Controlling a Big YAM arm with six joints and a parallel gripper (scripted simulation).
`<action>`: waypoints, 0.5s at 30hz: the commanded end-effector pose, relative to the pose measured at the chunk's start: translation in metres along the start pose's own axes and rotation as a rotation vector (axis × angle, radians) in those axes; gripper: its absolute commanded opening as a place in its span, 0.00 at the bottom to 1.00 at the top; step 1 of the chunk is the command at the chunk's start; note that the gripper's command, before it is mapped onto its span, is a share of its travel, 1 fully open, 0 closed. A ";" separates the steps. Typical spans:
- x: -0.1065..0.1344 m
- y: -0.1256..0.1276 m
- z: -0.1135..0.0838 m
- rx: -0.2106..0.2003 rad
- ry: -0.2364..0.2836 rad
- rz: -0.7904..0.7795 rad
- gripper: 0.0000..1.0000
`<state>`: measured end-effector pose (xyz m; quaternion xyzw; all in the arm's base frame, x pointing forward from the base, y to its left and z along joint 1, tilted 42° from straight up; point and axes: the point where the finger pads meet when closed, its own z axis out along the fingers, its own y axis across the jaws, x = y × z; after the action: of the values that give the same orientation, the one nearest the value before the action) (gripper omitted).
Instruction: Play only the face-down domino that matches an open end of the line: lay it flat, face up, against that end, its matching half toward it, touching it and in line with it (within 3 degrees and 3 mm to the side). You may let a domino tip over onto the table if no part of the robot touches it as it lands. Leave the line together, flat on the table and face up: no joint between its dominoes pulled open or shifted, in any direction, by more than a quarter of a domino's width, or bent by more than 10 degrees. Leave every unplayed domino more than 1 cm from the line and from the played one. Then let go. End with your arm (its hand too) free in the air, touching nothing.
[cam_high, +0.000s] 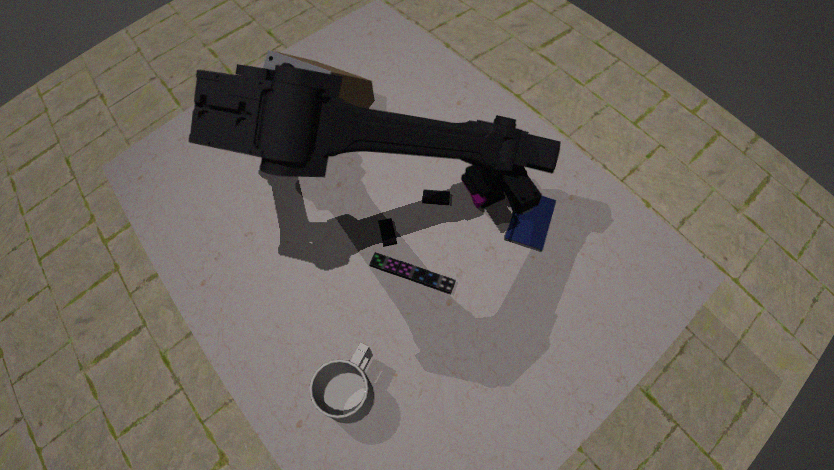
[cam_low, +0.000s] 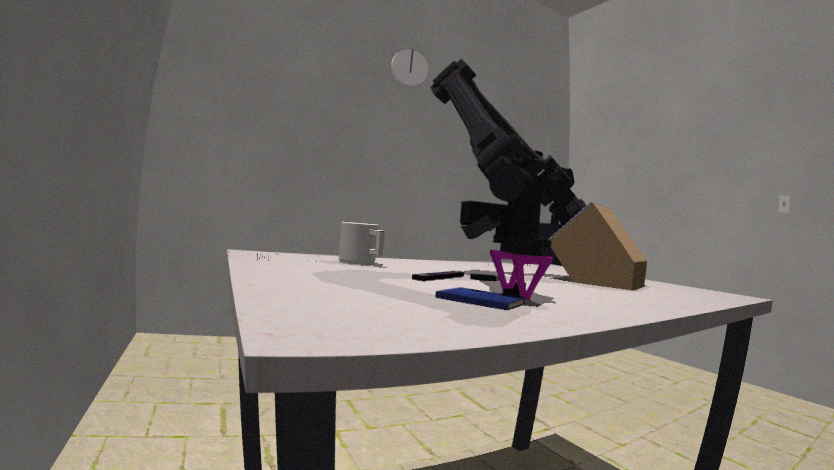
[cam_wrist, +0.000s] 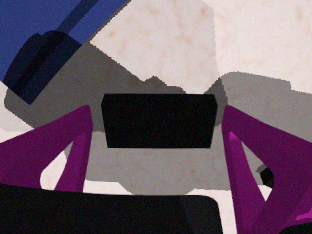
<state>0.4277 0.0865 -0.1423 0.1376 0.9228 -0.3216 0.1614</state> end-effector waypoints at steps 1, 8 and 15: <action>0.000 0.003 -0.004 -0.007 -0.009 -0.004 0.73; 0.006 0.007 -0.007 -0.009 -0.017 -0.018 0.73; 0.006 0.007 -0.007 -0.009 -0.017 -0.018 0.73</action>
<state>0.4277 0.0865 -0.1423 0.1376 0.9228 -0.3216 0.1614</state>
